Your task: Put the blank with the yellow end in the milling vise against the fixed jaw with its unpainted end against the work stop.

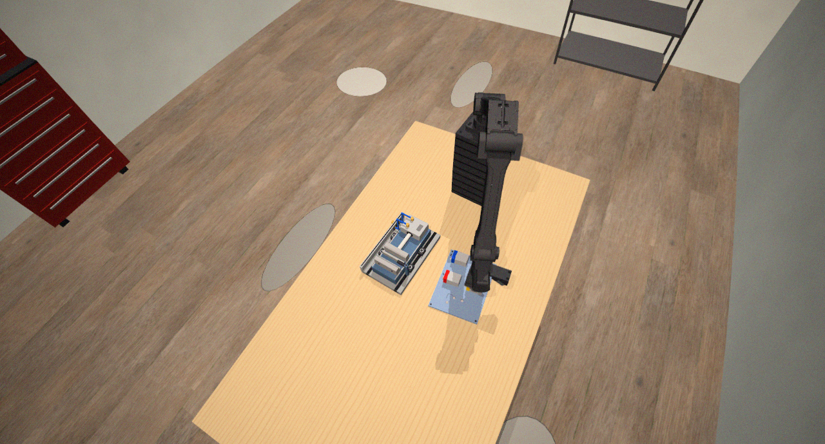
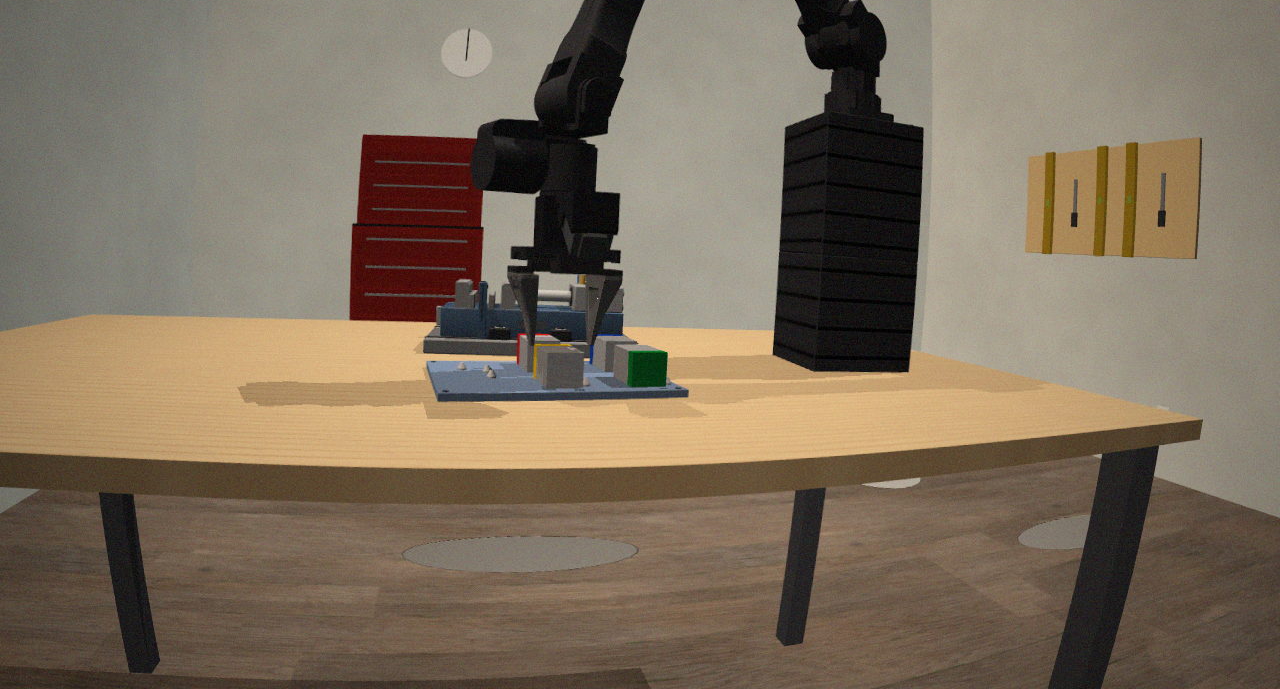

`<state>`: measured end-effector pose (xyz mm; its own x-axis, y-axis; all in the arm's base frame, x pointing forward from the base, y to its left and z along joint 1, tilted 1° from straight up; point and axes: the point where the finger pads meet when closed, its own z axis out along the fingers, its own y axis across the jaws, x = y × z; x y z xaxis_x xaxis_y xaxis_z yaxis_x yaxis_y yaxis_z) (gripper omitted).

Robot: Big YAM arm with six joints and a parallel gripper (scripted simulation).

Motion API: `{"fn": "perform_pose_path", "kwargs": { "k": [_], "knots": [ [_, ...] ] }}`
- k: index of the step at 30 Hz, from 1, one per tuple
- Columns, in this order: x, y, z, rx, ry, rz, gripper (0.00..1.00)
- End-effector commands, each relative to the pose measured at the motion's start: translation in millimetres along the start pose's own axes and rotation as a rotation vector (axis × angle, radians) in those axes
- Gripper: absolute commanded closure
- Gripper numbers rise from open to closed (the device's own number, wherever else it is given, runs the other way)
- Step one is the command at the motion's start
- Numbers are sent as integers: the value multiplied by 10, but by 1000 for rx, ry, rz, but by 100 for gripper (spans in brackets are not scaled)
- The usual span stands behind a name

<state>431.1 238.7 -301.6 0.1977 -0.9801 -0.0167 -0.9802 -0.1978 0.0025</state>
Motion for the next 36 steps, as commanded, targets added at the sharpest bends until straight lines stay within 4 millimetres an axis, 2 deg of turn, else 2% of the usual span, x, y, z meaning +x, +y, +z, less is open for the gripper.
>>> {"fn": "perform_pose_path", "kwargs": {
  "k": [1,36],
  "knots": [
    [-106,-152,-24,21,-10,2,36],
    [-96,-167,-22,16,-8,2,36]
  ]
}}
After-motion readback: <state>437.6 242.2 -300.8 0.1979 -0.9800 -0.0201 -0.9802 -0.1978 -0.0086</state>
